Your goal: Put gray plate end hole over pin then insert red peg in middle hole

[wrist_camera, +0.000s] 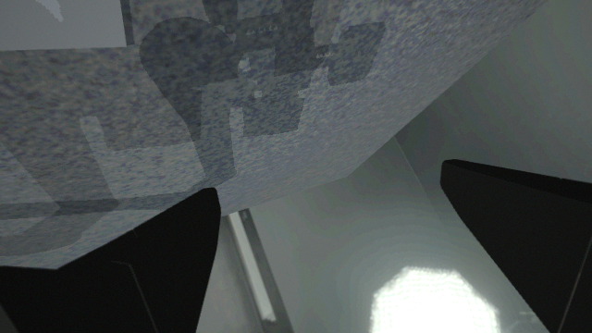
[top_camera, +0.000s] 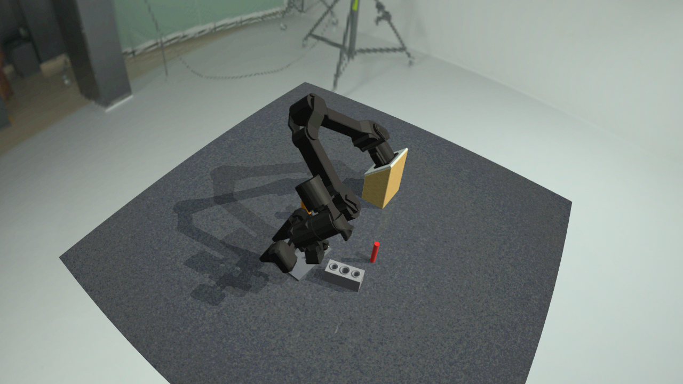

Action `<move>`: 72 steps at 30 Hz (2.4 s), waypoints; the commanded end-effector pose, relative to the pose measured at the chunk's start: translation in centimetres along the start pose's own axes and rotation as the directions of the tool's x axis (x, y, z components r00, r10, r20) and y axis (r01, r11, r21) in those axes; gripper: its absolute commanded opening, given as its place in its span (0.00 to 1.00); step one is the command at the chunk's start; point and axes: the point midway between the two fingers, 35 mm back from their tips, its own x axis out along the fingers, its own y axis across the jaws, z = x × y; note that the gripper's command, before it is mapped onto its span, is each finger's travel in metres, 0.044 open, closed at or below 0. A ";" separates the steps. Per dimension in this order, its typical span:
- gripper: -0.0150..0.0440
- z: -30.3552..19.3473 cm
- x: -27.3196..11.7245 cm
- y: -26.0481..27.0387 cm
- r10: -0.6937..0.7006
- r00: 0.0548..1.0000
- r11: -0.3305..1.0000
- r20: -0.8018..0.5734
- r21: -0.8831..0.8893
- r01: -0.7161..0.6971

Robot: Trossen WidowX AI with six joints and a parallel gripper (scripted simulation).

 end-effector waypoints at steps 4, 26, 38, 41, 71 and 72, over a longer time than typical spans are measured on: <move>1.00 -0.3 0.8 -2.8 -0.057 0.998 0.966 0.018 -0.250 0.059; 1.00 0.8 3.4 -9.2 -0.095 0.850 -0.557 0.519 -0.735 0.386; 1.00 -1.1 2.4 -4.6 0.117 0.706 -0.933 0.698 -0.168 0.320; 1.00 -2.0 1.9 -3.0 0.184 0.663 -0.961 0.725 -0.008 0.276; 1.00 6.5 -11.6 3.0 0.265 0.617 -0.960 0.741 0.142 0.241; 1.00 7.2 -12.6 3.8 0.266 0.618 -0.960 0.740 0.143 0.242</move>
